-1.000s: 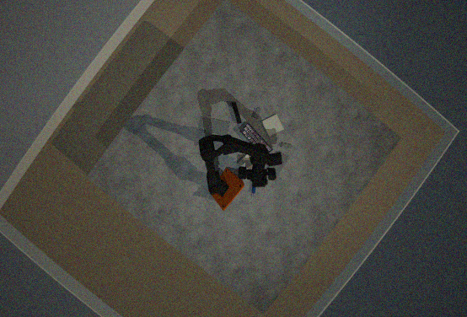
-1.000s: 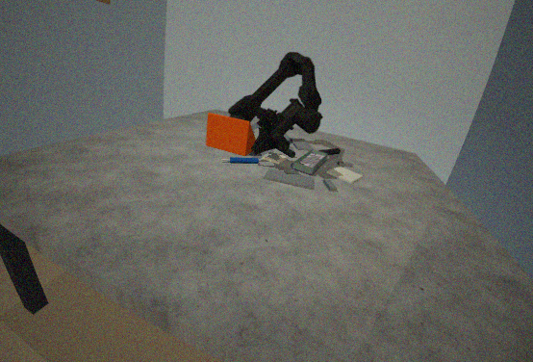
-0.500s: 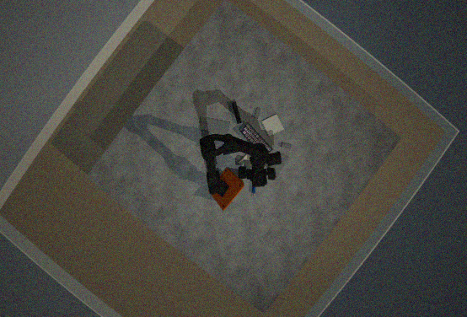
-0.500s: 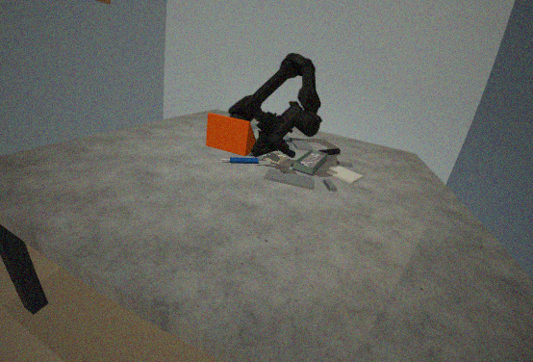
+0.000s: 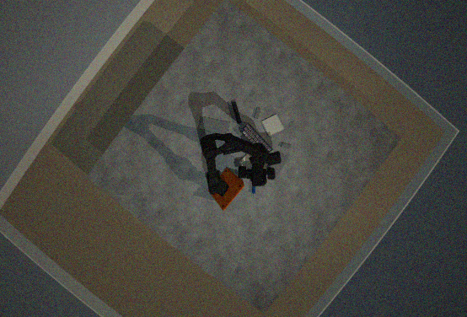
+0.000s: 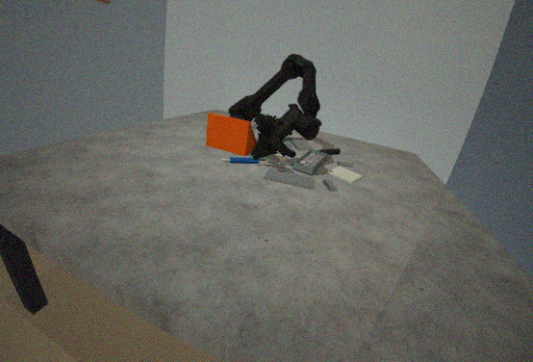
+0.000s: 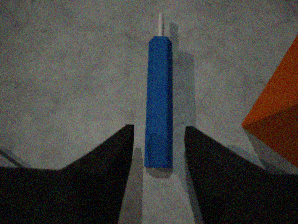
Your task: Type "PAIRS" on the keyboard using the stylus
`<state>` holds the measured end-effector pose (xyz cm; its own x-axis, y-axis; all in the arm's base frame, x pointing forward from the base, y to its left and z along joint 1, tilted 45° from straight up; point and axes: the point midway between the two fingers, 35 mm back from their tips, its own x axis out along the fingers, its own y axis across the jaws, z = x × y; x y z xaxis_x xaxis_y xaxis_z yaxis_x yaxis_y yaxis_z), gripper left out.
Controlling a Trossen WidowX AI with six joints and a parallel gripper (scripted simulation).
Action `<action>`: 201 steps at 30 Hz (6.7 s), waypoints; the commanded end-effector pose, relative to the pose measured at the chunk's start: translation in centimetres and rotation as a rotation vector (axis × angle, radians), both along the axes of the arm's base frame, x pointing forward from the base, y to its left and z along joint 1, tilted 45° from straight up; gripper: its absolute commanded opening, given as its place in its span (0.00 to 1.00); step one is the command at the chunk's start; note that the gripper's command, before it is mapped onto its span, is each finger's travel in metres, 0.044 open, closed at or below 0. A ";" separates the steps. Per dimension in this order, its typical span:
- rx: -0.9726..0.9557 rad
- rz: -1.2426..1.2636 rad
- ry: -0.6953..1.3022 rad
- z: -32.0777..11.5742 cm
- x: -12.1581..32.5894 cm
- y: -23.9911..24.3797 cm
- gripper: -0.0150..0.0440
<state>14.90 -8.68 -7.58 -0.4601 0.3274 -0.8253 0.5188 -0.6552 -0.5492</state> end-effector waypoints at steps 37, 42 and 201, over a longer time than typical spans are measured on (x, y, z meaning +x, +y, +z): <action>0.002 -0.004 0.004 2.0 -0.5 -2.0 0.51; 0.002 -0.004 0.004 1.8 -0.4 -1.8 0.51; 1.157 0.945 -1.264 -3.2 -4.2 -1.2 0.25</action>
<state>10.55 -9.95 -10.39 -0.2058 0.9062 -0.3694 0.8025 0.3723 0.4662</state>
